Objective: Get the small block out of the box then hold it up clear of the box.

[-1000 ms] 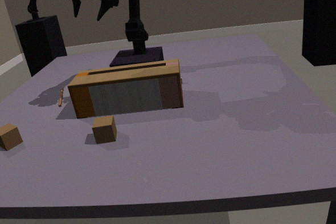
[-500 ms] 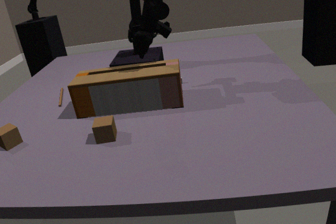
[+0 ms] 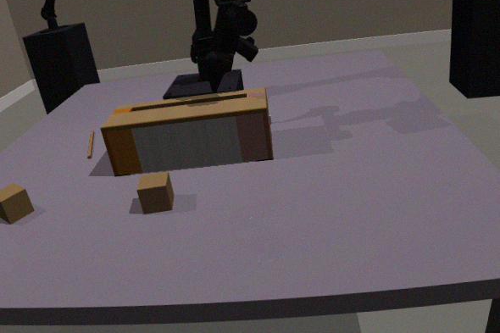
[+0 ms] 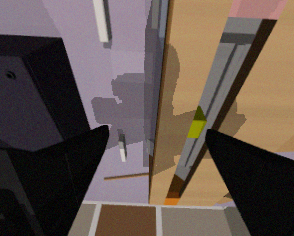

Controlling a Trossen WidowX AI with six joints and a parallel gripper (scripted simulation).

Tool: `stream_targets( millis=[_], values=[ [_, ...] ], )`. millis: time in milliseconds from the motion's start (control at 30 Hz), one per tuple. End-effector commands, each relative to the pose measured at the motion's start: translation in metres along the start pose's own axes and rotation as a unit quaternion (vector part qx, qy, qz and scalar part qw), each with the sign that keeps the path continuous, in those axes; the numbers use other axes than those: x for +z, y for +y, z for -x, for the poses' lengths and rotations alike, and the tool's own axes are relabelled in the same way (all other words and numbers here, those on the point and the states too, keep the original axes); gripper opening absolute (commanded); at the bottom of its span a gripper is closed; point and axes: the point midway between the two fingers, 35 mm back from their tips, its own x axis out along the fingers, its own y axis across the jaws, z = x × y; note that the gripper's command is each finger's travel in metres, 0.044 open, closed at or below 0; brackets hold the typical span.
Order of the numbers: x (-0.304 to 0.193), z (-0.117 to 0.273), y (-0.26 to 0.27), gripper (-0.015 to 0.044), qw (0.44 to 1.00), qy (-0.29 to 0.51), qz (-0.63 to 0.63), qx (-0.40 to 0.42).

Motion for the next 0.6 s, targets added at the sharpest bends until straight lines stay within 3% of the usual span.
stream_targets(
  millis=[0, 567],
  values=[
    [0.001, -0.006, -0.001, 0.0400, 1.000, 0.002, 0.003, -0.001],
    [0.009, -0.033, -0.002, 0.0400, 1.000, 0.002, 0.003, -0.001]
  ],
)
